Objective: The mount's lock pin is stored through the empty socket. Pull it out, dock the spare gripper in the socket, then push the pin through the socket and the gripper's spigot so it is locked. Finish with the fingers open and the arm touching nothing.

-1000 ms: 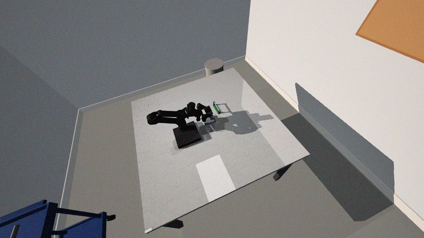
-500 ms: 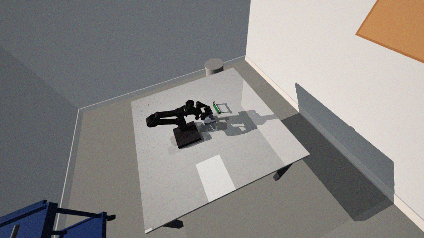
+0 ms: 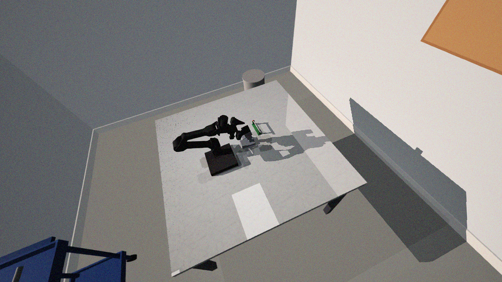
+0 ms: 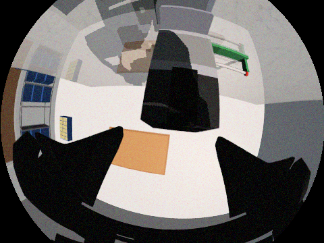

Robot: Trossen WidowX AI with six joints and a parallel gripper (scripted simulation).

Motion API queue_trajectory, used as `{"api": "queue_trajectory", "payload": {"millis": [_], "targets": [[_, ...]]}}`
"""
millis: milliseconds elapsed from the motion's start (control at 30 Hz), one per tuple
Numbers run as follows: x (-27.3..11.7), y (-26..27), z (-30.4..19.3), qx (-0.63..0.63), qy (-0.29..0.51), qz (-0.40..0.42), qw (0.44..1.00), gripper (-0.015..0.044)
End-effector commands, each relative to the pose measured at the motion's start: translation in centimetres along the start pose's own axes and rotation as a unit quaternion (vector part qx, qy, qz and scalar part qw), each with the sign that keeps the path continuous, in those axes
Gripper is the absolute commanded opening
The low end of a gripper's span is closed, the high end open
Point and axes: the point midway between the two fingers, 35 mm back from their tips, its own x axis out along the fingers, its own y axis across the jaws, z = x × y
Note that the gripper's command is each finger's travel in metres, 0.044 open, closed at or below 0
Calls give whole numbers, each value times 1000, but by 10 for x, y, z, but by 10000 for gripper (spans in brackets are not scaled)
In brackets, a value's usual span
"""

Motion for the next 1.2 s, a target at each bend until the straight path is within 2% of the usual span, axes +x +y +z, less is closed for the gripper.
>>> {"api": "queue_trajectory", "payload": {"millis": [0, 800, 1133, 1167], "targets": [[-4, 0, -7, 0, 0, -1, 1000, 440], [-21, 3, -49, 4, 3, 9, 1000, 440], [-29, -38, -34, 27, -46, 12, 998, 180], [-31, -43, -33, 28, -49, 14, 998, 180]]}}
